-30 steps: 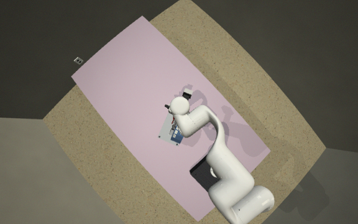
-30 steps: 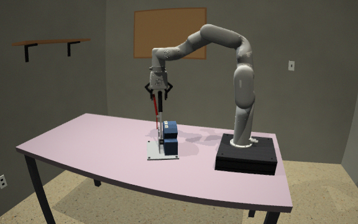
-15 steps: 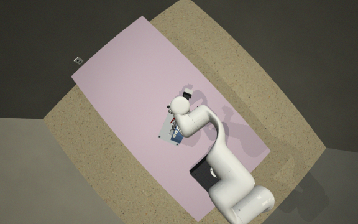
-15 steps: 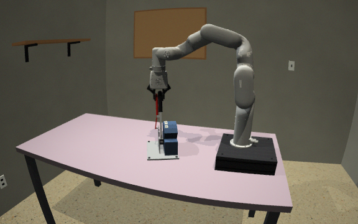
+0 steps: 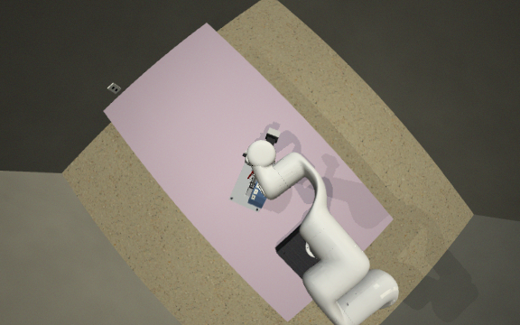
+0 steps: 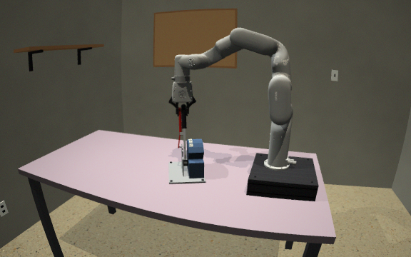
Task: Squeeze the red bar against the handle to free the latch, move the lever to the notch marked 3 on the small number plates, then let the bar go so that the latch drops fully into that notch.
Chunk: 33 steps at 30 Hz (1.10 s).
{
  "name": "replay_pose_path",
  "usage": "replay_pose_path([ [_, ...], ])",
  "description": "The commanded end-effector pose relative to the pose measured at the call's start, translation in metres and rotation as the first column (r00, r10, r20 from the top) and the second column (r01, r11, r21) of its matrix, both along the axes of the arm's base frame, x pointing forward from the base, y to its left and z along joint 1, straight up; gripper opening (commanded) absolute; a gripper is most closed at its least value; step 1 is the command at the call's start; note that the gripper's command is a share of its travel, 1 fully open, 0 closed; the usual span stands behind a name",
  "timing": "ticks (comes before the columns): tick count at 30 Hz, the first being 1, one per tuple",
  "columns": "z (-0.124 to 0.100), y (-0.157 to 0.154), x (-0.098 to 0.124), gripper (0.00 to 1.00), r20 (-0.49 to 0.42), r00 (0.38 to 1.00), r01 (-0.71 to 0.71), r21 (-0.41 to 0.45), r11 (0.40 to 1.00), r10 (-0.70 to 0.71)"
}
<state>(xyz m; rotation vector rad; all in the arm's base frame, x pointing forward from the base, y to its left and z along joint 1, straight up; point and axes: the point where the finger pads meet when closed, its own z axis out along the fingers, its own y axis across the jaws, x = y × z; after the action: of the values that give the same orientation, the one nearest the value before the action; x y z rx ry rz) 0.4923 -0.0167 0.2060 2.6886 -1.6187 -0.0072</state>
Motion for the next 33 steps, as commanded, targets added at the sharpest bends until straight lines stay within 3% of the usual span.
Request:
replay_pose_path([
  [1,0.001,0.001,0.001,0.00,0.002,1.000,-0.001,0.001,1.000,0.001],
  [33,0.006,0.013,-0.006,0.00,0.002,1.000,-0.001,0.001,1.000,0.001],
])
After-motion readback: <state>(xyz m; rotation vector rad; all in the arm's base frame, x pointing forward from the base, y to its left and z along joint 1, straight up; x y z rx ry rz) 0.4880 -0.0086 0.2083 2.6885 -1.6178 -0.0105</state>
